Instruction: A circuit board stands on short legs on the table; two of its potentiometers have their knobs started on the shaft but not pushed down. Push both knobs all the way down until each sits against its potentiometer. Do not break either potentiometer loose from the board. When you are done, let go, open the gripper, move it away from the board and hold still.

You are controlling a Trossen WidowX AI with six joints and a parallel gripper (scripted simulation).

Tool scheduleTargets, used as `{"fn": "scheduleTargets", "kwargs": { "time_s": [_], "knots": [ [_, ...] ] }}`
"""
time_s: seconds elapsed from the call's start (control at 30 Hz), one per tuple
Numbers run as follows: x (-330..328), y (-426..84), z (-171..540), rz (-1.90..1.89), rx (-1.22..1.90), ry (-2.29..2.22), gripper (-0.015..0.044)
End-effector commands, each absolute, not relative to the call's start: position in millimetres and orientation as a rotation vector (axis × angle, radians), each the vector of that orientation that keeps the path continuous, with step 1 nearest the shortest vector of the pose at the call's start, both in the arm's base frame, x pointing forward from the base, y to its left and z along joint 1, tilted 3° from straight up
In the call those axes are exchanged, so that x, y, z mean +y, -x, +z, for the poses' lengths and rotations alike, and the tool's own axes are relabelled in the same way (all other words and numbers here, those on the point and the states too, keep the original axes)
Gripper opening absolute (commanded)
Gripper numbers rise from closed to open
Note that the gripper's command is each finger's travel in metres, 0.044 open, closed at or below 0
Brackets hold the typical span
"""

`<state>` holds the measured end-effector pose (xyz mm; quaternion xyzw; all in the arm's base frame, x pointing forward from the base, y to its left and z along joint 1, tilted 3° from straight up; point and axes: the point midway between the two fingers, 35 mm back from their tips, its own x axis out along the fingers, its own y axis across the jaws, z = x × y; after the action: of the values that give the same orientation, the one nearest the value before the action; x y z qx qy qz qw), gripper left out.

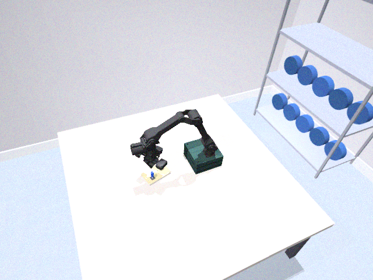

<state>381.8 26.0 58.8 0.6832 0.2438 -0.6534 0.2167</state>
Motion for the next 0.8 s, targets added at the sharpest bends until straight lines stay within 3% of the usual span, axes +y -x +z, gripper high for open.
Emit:
{"fn": "scheduleTargets", "kwargs": {
  "time_s": [0.0,0.77],
  "knots": [
    [26,-380,39,-1.836,0.669,-1.882,0.0000],
    [27,-380,25,-1.836,0.669,-1.882,0.0000]
  ]
}}
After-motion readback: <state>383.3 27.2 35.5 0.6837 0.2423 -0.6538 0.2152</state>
